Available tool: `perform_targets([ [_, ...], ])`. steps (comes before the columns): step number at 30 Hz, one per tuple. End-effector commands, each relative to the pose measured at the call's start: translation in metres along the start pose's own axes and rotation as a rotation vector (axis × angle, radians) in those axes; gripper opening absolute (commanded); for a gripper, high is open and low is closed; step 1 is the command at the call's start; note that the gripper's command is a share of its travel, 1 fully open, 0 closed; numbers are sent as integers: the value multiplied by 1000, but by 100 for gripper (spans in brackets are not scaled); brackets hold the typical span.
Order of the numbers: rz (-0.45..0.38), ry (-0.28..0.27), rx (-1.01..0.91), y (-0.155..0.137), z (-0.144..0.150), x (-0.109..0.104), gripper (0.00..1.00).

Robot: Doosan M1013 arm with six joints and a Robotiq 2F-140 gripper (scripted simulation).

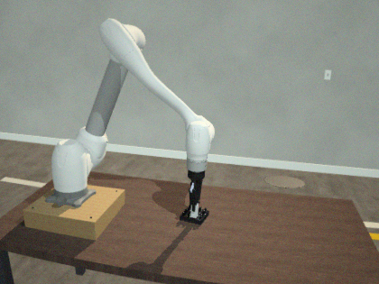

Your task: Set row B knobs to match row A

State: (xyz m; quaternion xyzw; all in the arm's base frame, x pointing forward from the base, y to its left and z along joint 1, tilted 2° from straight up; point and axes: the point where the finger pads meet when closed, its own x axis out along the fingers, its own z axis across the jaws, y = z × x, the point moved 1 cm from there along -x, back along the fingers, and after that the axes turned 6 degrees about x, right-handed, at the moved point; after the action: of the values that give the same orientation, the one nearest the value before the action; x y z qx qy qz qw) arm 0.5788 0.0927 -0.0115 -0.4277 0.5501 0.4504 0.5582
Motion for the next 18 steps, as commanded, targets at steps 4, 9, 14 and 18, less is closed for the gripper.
perform_targets([
  [4, 0, 0, 3, 0, 0, 0, 5],
  [9, 0, 0, 9, 0, 0, 0, 5],
  [14, 0, 0, 30, 0, 0, 0, 5],
  [18, 0, 0, 57, 0, 0, 0, 5],
])
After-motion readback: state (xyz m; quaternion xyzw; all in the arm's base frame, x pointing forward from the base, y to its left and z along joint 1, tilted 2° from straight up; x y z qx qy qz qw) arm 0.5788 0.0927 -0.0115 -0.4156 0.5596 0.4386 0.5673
